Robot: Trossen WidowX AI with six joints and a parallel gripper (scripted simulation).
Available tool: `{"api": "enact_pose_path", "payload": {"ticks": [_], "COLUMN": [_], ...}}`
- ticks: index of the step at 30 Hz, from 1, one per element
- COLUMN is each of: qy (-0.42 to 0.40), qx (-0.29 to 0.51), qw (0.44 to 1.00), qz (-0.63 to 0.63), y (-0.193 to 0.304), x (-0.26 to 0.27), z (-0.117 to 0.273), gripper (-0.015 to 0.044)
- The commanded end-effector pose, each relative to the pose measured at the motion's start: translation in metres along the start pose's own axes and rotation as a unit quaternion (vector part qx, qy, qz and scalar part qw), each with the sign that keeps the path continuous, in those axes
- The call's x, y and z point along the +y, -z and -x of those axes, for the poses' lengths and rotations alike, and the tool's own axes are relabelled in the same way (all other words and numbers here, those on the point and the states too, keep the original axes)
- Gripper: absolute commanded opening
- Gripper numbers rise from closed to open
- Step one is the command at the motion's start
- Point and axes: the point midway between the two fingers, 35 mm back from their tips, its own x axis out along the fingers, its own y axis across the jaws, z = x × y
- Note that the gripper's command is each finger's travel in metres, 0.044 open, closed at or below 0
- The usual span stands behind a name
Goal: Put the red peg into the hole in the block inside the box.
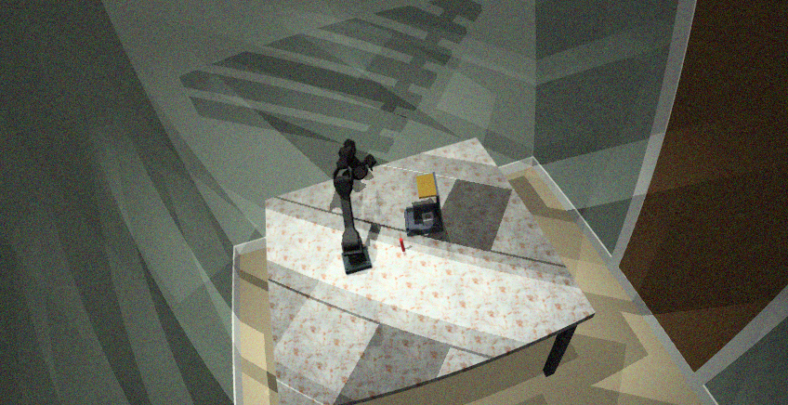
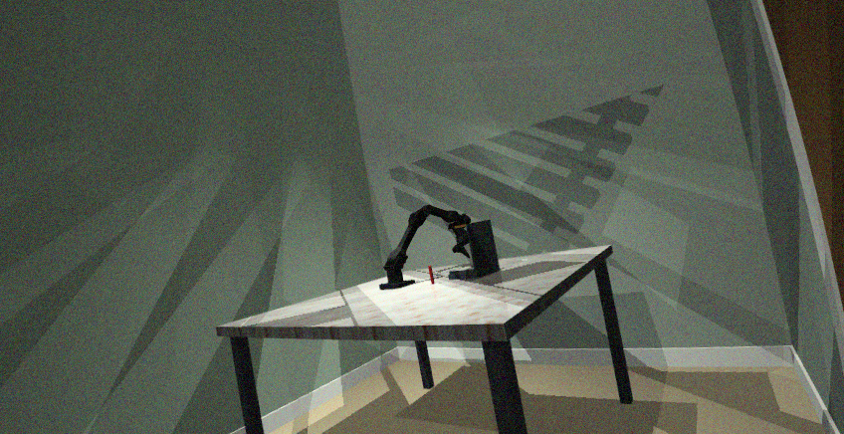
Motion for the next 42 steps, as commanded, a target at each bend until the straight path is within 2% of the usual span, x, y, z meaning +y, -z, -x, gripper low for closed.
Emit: {"api": "enact_pose_path", "payload": {"ticks": [1,2,21,42], "qy": [0.000,-0.001,-0.031,-0.050], "qx": [0.000,0.000,-0.020,-0.061], "qw": [1.000,1.000,0.972,0.879], "qz": [0.002,0.008,0.233,0.469], "y": [0.000,-0.001,-0.047,-0.106], "x": [0.001,0.002,0.058,0.104], "z": [0.000,0.001,0.031,0.066], "gripper": [0.0426,0.0440,0.0440,0.0440]}}
